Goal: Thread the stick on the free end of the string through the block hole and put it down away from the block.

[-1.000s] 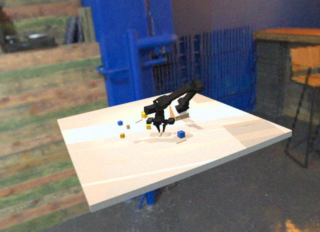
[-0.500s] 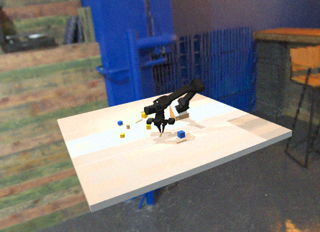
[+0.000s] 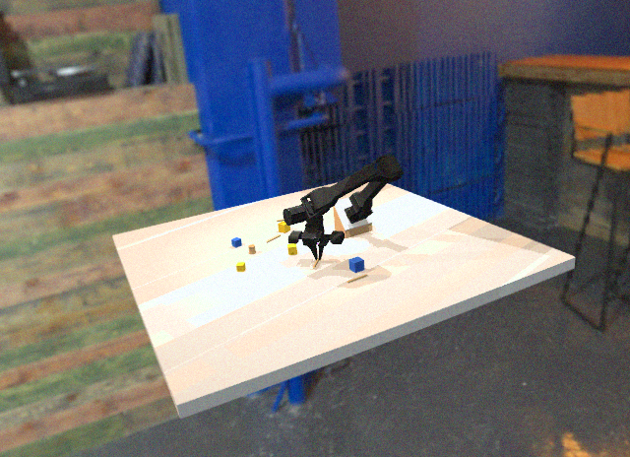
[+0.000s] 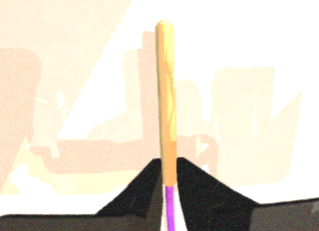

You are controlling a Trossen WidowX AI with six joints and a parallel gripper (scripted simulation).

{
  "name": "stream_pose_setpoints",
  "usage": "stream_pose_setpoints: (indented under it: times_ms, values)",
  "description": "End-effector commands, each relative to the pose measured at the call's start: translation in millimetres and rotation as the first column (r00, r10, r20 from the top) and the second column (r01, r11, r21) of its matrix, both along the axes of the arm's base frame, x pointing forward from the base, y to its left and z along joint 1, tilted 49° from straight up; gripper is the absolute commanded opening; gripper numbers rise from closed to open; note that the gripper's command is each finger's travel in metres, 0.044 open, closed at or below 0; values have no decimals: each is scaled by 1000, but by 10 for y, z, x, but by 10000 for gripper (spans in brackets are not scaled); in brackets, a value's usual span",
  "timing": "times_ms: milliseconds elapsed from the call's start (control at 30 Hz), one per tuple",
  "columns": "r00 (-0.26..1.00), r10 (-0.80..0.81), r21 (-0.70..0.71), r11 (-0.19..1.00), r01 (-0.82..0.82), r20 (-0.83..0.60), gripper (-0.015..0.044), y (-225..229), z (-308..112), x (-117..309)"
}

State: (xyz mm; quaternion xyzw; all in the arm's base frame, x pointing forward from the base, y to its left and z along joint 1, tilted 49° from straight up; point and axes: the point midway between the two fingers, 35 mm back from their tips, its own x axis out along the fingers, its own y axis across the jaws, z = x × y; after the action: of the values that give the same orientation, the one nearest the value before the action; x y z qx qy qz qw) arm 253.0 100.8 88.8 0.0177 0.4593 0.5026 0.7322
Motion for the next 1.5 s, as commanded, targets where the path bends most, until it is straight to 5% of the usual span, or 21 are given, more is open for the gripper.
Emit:
stream_pose_setpoints:
  times_ms: [0, 1467]
  values:
    - [1000, 3, -3, 1000, -3, 6, 0, -36, 41, 14]
    - [1000, -2, 3, 1000, 2, 1, 0, -384, 332, -29]
